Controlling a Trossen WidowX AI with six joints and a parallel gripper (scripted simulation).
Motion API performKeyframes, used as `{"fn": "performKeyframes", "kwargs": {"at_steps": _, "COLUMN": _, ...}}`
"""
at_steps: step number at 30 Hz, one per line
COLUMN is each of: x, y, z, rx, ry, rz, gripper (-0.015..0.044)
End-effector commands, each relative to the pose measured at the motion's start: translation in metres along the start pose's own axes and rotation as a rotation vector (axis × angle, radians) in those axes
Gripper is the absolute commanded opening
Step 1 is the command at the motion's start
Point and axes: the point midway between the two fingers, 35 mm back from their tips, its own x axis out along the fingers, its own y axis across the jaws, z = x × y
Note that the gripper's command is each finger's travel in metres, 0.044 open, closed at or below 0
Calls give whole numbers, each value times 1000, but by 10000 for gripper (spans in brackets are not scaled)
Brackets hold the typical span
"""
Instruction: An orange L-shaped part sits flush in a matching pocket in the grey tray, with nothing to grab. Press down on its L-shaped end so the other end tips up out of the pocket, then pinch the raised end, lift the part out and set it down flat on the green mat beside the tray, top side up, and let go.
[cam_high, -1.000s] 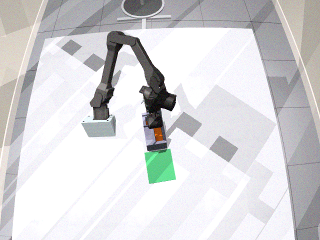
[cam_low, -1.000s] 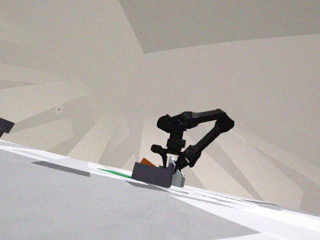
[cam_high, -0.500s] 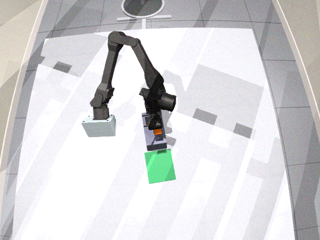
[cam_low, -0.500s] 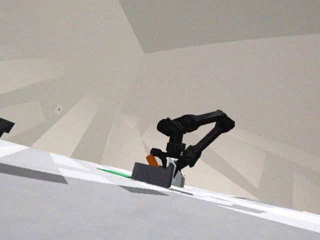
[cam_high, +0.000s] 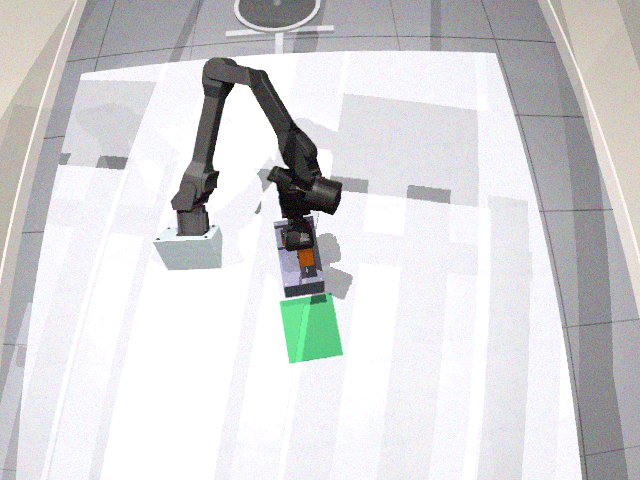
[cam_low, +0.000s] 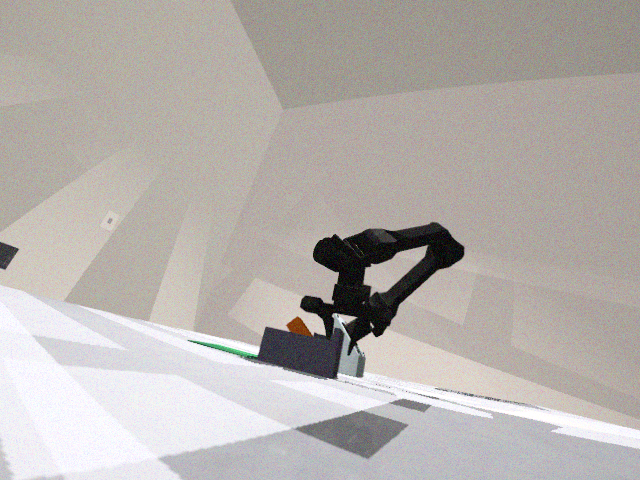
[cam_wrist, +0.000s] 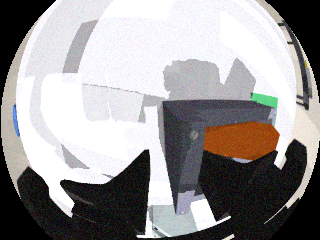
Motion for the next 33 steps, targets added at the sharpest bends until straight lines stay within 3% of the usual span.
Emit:
{"fn": "performKeyframes", "kwargs": {"at_steps": 1, "x": -6, "y": 2, "z": 1, "rx": -6, "ry": 1, "rz": -8, "gripper": 180}}
{"fn": "performKeyframes", "kwargs": {"at_steps": 5, "x": -35, "y": -4, "z": 4, "rx": -4, "ry": 1, "rz": -17, "gripper": 180}}
{"fn": "performKeyframes", "kwargs": {"at_steps": 10, "x": -98, "y": -10, "z": 1, "rx": -5, "ry": 3, "rz": -12, "gripper": 180}}
{"fn": "performKeyframes", "kwargs": {"at_steps": 33, "x": -100, "y": -11, "z": 4, "rx": -4, "ry": -23, "rz": -24, "gripper": 180}}
